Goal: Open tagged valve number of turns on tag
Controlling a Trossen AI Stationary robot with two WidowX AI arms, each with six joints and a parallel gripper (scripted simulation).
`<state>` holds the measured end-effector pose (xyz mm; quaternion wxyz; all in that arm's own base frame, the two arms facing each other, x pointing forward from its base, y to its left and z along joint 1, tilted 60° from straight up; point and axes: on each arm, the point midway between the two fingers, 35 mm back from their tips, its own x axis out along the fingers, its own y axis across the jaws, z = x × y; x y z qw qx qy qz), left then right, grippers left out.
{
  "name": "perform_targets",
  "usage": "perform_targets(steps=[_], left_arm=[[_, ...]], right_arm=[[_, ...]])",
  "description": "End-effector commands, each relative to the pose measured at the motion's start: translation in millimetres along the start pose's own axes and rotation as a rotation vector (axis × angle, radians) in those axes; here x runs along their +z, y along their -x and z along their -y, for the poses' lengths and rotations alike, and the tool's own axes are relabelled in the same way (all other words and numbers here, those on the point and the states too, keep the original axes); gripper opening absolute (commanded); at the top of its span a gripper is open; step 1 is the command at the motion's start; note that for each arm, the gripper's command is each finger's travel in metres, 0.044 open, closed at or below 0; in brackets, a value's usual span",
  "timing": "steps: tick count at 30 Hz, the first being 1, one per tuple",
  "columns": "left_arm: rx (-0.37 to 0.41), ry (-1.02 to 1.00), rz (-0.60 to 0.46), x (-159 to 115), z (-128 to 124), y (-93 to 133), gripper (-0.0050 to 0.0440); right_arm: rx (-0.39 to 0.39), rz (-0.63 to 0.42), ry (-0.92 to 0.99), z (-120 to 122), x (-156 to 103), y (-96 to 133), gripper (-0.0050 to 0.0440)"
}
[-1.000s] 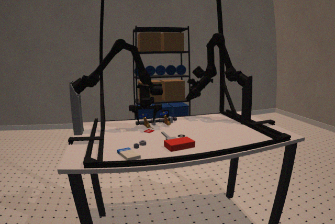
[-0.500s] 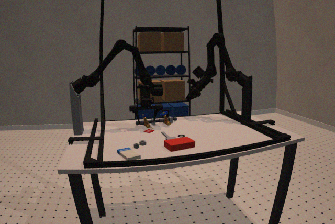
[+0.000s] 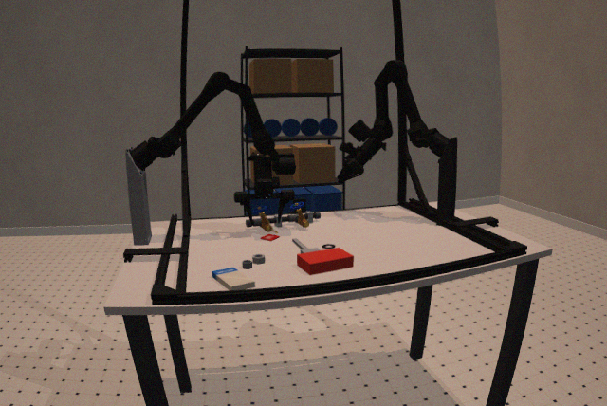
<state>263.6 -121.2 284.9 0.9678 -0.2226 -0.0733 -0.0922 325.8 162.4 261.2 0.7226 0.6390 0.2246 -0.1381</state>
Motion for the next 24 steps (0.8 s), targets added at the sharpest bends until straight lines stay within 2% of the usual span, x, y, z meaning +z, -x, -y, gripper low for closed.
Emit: perform_targets(steps=[1, 11, 15, 24], left_arm=[[0.0, 0.0, -0.001, 0, 0, 0, 0.04], [0.0, 0.0, -0.001, 0, 0, 0, 0.04], [0.0, 0.0, -0.001, 0, 0, 0, 0.04], [0.0, 0.0, -0.001, 0, 0, 0, 0.04]], right_arm=[[-0.002, 0.003, -0.001, 0, 0, -1, 0.04], [0.016, -0.022, 0.044, 2, 1, 4, 0.04], [0.147, -0.138, 0.257, 11, 2, 29, 0.04], [0.385, -0.216, 0.619, 29, 2, 62, 0.04]])
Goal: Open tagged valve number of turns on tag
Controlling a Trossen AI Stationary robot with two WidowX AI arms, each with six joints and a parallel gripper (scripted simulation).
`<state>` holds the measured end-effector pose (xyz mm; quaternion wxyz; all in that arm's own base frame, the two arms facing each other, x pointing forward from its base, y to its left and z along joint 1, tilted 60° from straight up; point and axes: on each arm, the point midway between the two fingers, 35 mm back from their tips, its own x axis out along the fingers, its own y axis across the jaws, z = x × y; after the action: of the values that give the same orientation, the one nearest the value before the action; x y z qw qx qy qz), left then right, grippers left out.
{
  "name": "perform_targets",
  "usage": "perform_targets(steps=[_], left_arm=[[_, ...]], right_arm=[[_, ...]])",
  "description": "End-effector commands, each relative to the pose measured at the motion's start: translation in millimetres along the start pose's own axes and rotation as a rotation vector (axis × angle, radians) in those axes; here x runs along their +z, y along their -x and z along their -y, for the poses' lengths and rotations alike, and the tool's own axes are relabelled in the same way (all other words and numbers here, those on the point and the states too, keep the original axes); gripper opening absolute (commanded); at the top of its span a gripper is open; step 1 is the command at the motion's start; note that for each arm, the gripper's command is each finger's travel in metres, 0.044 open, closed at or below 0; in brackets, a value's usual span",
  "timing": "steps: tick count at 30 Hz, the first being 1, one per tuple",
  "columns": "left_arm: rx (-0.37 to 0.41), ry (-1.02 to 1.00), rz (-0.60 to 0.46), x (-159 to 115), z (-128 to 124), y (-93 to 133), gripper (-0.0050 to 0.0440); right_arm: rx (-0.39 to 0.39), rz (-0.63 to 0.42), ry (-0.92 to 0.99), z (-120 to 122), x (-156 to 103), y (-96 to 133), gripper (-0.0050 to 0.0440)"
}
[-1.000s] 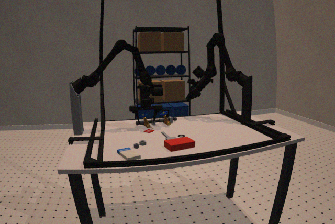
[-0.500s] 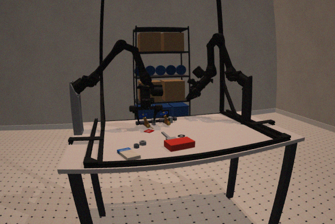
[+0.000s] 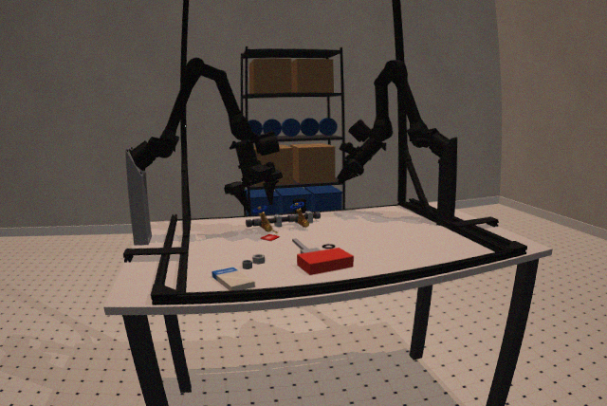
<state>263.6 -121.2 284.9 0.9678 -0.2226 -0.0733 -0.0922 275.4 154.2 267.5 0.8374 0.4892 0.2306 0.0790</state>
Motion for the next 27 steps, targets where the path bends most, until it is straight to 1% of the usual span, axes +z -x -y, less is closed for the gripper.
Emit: perform_targets(steps=[1, 2, 3, 5, 20, 27], left_arm=[[0.0, 0.0, -0.001, -0.2, -0.1, 0.0, 0.04], [0.0, 0.0, -0.001, -0.2, -0.1, 0.0, 0.04], [0.0, 0.0, -0.001, -0.2, -0.1, 0.0, 0.04], [0.0, 0.0, -0.001, -0.2, -0.1, 0.0, 0.04], [0.0, 0.0, -0.001, -0.2, -0.1, 0.0, 0.04], [0.0, 0.0, -0.001, -0.2, -0.1, 0.0, 0.04]], right_arm=[[0.099, -0.018, 0.157, 3.0, -5.1, 15.5, 0.04], [0.099, -0.018, 0.157, 3.0, -5.1, 15.5, 0.04], [0.119, -0.018, 0.221, 3.6, -6.3, 18.3, 0.04], [0.145, -0.019, 0.262, 4.4, -8.0, 21.9, 0.04], [0.145, -0.019, 0.262, 4.4, -8.0, 21.7, 0.04], [0.15, -0.027, 0.275, 2.1, -8.7, 13.6, 0.04]])
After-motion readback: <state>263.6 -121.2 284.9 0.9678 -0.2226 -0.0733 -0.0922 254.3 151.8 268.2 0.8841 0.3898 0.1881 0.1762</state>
